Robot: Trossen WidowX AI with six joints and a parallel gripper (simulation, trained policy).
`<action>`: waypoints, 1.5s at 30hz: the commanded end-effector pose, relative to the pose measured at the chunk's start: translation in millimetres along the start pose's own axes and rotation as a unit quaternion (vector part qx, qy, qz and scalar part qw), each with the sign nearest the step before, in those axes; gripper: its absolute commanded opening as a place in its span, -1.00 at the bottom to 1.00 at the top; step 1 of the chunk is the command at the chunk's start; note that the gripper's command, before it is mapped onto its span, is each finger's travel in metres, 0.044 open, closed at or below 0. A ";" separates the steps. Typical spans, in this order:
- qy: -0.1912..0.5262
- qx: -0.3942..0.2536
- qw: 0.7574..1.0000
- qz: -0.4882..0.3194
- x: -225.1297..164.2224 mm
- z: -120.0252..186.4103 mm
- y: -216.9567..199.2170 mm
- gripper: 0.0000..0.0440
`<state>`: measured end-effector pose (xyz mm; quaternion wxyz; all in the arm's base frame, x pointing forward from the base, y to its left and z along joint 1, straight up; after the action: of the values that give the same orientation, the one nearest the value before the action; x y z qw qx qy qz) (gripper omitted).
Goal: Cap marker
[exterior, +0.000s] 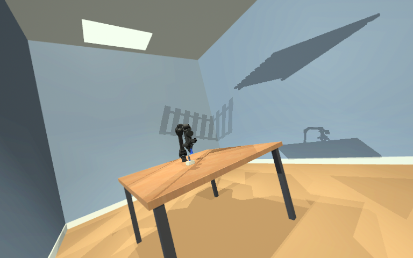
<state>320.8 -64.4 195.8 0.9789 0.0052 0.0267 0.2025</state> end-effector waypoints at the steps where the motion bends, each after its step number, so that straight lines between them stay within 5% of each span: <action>1: -0.002 0.001 1.000 -0.007 -8.9 5.3 -7.9 -0.60; 12: 0.001 0.011 1.000 -0.028 -23.7 1.5 -22.9 -0.69; 45: 0.016 0.038 0.999 0.011 -22.4 -72.8 -26.2 -0.71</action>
<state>309.0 -100.0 140.9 0.9779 0.0252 0.0333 0.2048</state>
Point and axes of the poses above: the point midway between the two fingers, 35 mm back from their tips, its own z axis back along the fingers, its own y axis across the jaws, x = y × z, the point moved 4 cm from there along z, back along the fingers, and after that the axes turned 11 degrees about -z, right-handed, at the moved point
